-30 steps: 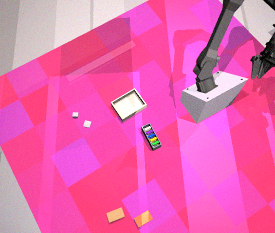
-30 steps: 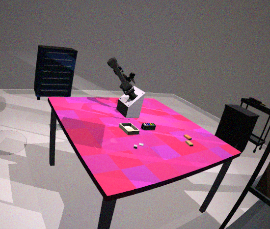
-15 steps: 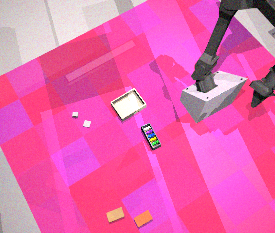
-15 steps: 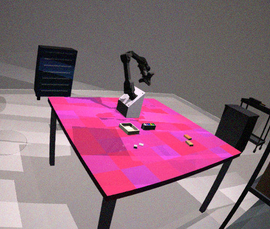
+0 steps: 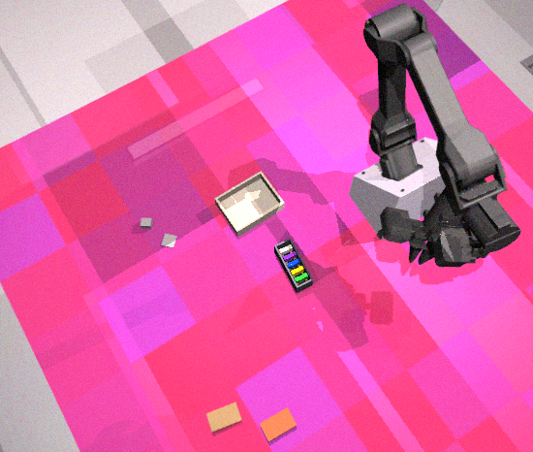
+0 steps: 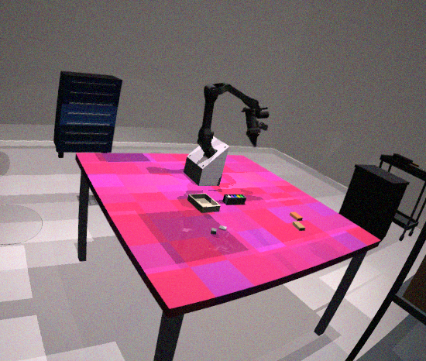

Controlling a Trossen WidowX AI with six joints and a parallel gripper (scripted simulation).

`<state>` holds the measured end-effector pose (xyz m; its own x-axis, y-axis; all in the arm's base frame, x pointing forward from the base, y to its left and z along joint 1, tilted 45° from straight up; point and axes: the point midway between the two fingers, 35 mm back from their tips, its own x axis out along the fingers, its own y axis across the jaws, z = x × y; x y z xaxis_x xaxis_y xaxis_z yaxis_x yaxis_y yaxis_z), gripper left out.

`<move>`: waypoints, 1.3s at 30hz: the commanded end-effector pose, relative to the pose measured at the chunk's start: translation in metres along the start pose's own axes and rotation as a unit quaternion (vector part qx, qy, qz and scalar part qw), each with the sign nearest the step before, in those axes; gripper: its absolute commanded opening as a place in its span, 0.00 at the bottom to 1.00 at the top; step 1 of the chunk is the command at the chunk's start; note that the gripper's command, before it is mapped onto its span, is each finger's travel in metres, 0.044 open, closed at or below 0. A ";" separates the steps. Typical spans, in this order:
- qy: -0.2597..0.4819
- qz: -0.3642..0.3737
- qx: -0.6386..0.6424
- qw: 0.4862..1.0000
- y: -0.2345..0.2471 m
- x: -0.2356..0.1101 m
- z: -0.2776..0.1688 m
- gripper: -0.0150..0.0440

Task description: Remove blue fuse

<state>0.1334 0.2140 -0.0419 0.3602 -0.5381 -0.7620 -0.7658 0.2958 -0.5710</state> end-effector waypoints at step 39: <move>0.217 0.009 0.498 0.840 -0.182 0.213 -0.131 0.37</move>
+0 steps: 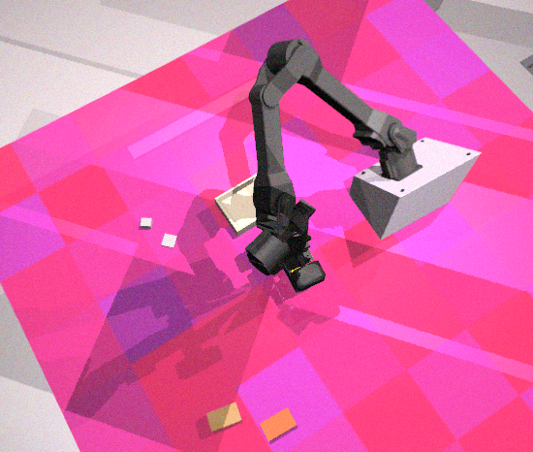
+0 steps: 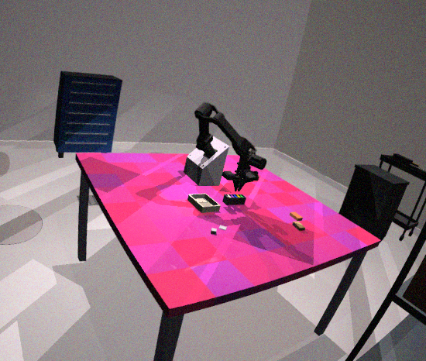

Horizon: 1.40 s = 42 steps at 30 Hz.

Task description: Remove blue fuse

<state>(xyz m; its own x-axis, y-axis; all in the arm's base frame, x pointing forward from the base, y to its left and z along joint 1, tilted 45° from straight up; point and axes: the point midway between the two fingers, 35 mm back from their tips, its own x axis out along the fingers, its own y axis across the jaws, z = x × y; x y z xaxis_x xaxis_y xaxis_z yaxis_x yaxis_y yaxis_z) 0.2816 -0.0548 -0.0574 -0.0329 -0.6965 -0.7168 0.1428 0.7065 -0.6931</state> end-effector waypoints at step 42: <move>0.003 -0.004 -0.005 1.000 0.001 0.033 -0.006 0.37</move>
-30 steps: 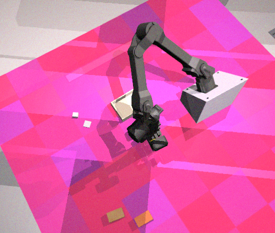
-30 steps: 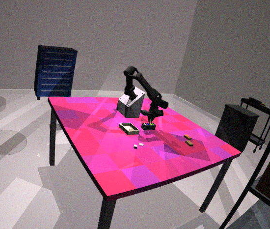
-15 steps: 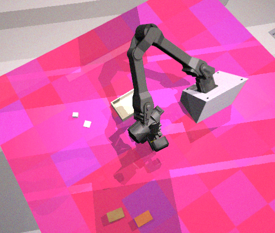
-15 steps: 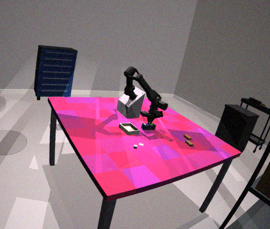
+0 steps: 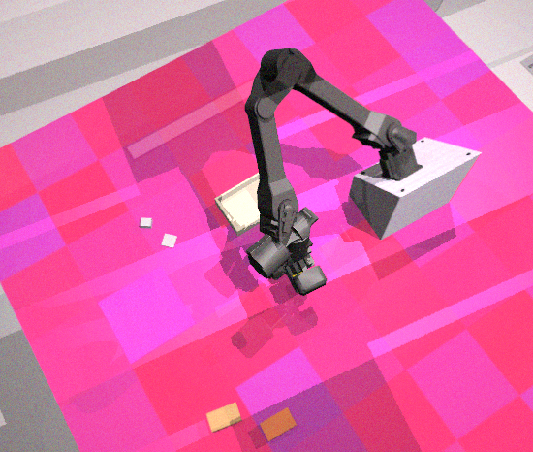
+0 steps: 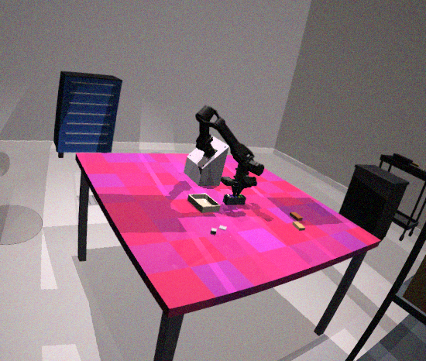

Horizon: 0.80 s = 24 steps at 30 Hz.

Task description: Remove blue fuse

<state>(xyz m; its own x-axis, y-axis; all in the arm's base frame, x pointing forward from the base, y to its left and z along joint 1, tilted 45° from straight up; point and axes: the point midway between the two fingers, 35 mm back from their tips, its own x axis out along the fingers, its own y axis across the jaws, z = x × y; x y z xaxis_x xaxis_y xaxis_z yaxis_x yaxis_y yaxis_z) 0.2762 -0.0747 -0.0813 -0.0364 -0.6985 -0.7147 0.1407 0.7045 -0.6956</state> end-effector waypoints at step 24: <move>0.001 0.000 -0.001 1.000 0.000 -0.002 0.000 0.25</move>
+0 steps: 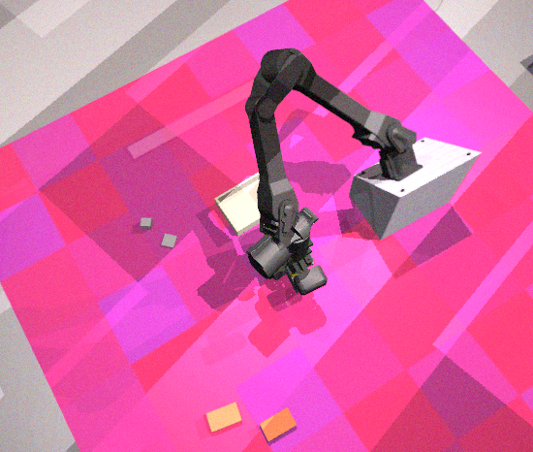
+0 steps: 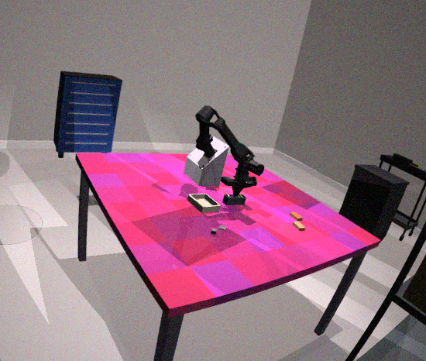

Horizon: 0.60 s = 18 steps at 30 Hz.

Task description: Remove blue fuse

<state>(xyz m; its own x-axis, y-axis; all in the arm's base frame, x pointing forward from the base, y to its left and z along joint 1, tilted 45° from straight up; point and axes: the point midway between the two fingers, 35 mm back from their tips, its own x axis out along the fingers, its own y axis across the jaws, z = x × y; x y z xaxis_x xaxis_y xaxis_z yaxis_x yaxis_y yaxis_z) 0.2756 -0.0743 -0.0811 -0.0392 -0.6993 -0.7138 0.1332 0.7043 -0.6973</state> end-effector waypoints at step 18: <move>0.000 0.001 0.002 1.000 0.000 -0.010 0.001 0.25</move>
<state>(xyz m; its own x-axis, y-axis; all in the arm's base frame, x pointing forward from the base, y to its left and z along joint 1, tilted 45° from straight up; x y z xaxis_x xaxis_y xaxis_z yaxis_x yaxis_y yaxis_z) 0.2764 -0.0684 -0.0751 -0.0391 -0.7004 -0.7126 0.1316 0.7034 -0.6985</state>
